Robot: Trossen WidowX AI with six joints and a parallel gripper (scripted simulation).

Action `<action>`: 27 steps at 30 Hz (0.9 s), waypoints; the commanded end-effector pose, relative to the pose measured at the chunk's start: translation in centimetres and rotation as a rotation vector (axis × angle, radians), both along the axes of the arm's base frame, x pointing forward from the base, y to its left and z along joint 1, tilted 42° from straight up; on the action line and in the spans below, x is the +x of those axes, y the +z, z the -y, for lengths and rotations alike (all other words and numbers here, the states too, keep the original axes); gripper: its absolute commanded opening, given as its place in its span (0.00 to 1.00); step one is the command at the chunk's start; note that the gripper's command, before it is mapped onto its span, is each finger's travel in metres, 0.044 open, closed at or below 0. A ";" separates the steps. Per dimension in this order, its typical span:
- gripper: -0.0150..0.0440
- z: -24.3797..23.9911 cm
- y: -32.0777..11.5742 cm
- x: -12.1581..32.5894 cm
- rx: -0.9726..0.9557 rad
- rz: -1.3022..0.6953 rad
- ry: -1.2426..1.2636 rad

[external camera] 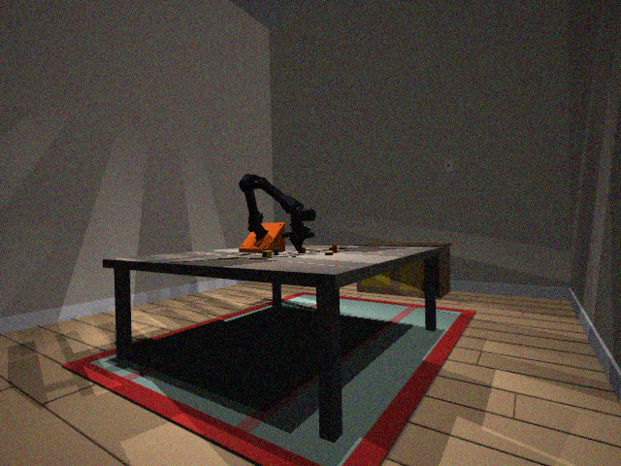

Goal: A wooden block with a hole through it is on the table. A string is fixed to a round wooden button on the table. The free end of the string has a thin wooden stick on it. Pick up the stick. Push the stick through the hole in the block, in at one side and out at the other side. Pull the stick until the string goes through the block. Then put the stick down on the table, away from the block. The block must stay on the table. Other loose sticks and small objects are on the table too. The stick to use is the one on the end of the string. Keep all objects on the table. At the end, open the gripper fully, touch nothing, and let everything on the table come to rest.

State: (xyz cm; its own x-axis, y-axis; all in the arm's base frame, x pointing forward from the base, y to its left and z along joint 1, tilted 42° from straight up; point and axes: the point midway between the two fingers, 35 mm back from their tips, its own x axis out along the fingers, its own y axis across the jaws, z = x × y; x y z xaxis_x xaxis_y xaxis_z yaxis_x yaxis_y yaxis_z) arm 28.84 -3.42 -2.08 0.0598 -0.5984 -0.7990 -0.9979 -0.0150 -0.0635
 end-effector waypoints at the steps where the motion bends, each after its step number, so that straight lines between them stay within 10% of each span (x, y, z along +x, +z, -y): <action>1: 0.25 0.1 0.0 0.0 0.010 -0.003 0.005; 27: 0.25 2.7 2.5 -0.2 0.007 -0.001 0.007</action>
State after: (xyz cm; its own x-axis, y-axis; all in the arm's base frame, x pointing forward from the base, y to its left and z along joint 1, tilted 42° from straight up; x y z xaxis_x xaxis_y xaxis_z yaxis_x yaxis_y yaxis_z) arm 28.71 -5.84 0.07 0.0632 -0.5910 -0.8042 -0.9977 -0.0179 -0.0653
